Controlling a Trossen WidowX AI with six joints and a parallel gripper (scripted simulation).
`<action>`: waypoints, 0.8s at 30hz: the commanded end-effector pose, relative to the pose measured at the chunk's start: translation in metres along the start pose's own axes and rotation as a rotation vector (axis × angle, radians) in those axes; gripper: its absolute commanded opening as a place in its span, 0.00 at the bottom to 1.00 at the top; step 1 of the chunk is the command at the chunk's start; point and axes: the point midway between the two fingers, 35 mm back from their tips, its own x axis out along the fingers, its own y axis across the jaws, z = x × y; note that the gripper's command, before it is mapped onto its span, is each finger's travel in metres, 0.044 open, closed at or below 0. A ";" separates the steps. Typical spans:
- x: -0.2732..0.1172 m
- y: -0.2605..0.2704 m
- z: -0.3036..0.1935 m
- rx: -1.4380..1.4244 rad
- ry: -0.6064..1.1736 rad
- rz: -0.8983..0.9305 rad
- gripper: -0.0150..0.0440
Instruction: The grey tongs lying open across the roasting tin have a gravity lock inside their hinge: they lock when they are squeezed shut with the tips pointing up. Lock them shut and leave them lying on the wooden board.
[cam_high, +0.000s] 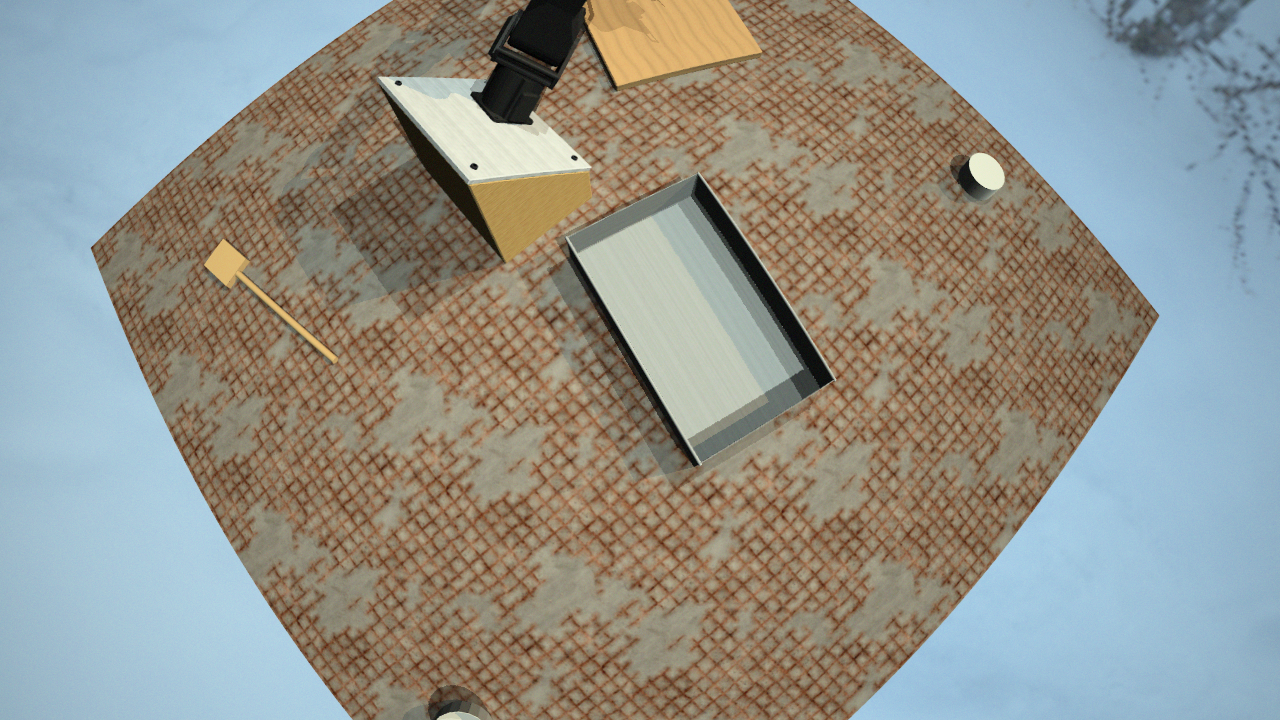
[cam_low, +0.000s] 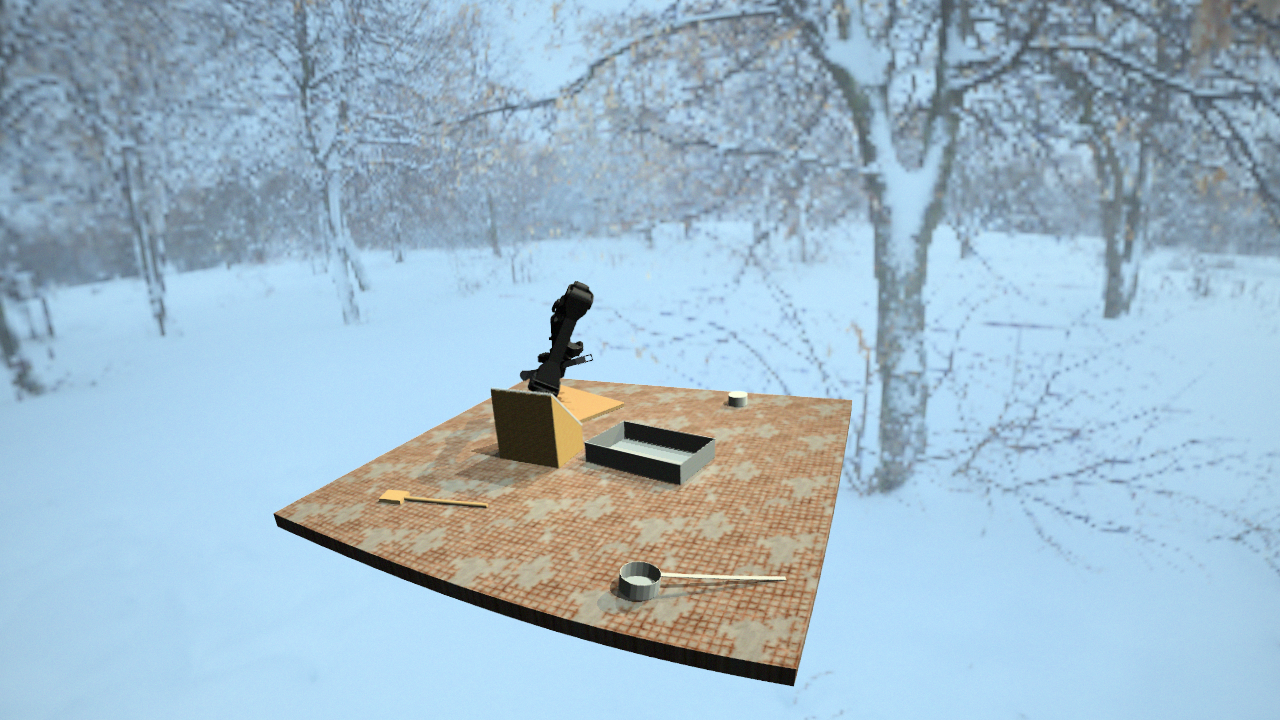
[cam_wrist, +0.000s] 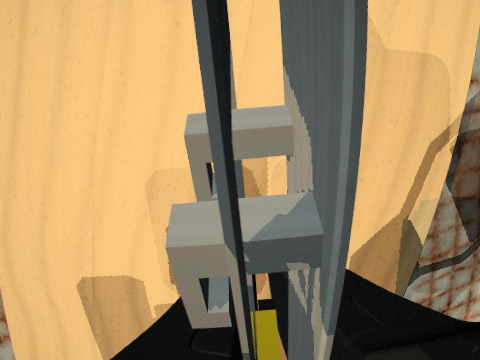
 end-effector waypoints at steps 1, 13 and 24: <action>0.001 -0.003 0.003 -0.002 0.038 -0.035 0.00; 0.008 -0.014 0.009 -0.006 0.213 -0.162 0.00; 0.005 -0.018 0.012 -0.004 0.408 -0.205 0.00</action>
